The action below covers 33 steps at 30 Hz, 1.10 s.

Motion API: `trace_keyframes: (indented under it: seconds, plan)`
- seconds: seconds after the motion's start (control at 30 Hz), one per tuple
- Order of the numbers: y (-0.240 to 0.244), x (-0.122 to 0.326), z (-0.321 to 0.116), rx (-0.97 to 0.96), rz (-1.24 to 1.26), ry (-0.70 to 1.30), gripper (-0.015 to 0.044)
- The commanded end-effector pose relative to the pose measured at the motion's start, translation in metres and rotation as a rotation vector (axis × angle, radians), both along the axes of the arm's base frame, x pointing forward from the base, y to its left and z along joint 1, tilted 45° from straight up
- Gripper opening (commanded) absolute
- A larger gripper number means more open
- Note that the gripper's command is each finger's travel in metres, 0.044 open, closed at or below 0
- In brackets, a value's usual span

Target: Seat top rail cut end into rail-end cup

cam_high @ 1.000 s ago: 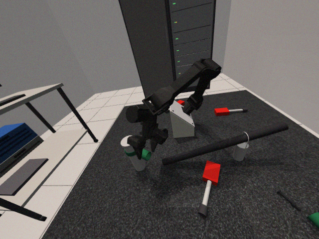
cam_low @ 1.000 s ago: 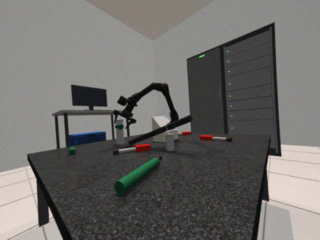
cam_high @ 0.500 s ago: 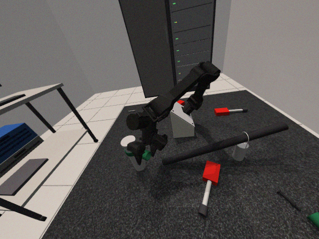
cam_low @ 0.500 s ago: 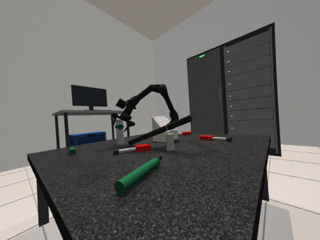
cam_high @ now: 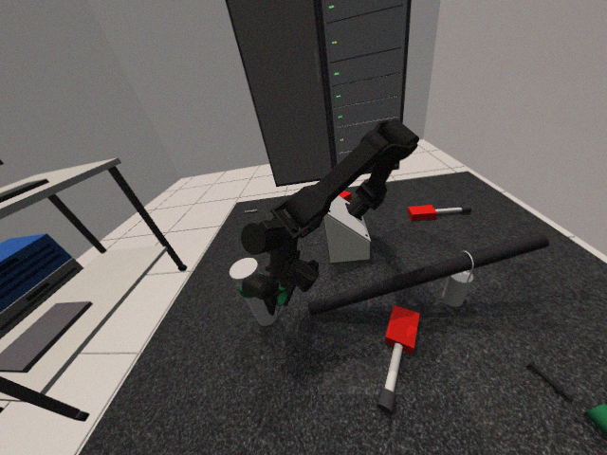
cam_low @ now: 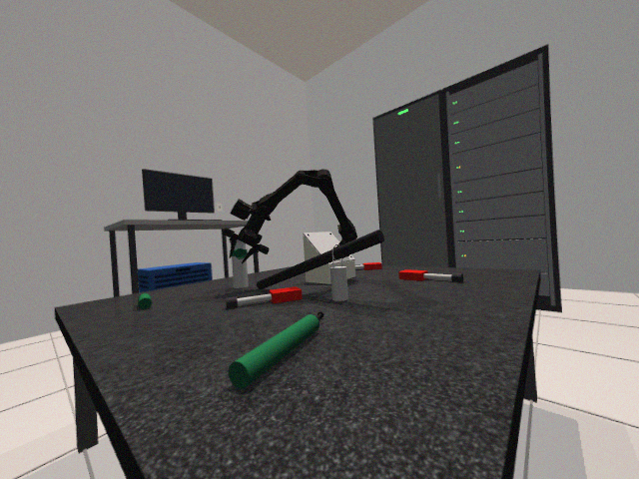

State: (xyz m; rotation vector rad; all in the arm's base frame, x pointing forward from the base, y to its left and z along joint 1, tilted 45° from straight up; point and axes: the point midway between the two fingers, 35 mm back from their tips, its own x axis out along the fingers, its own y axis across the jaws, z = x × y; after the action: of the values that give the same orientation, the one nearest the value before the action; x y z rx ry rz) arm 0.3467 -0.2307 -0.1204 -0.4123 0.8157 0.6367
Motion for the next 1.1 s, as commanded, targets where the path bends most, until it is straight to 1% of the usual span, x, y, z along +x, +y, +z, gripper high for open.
trace_keyframes:
  seconds: [0.0, 0.13, 0.3, 1.07]
  plan:
    - [0.0, -0.001, -0.001, 0.0, -0.004, 0.005, 0.0151]
    - [0.0, -0.001, -0.001, 0.0, -0.004, 0.005, 0.0125]
    - [0.002, -0.005, 0.0, -0.005, 0.03, -0.027, 0.0]
    - [0.008, -0.02, 0.003, -0.027, 0.162, -0.15, 0.0]
